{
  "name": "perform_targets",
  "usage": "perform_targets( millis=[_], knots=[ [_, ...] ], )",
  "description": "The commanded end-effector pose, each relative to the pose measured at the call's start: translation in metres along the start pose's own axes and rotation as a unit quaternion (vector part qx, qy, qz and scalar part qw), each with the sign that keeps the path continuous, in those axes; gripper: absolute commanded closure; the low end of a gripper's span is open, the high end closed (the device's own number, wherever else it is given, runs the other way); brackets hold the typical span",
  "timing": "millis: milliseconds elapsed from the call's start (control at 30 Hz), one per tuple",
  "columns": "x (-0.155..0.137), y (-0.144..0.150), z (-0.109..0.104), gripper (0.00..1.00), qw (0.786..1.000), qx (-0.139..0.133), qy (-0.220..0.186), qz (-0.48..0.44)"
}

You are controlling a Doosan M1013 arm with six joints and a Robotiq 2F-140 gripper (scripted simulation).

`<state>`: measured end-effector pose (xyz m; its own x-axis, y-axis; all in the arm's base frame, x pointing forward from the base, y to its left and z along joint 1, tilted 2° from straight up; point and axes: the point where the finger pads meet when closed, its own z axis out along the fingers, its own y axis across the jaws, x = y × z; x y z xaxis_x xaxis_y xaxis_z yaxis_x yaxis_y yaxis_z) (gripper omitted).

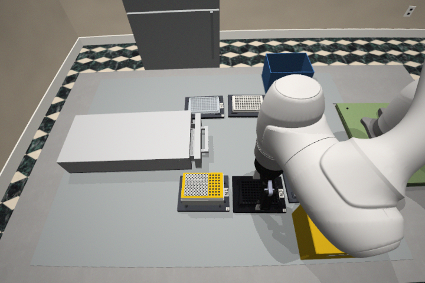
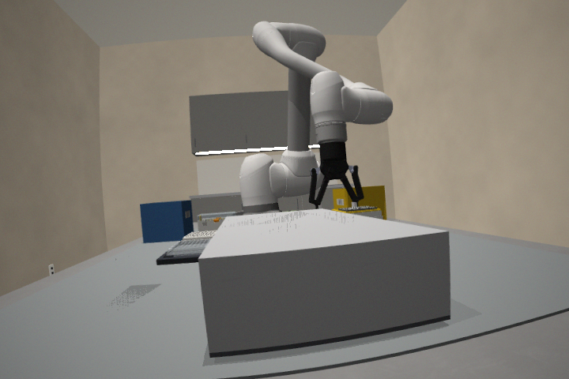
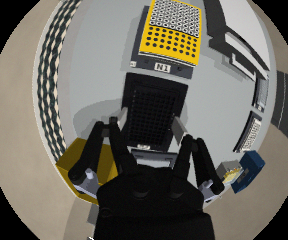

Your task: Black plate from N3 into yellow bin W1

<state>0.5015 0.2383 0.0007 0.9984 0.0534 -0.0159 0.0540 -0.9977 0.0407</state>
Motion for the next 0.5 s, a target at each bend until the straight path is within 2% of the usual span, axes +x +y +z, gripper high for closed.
perform_targets(
  millis=[0, 467],
  knots=[
    [0.0000, 0.0000, -0.0001, 0.32, 1.000, 0.000, 0.000, 0.000],
    [0.0000, 0.0000, -0.0001, 0.38, 1.000, 0.000, 0.000, 0.000]
  ],
)
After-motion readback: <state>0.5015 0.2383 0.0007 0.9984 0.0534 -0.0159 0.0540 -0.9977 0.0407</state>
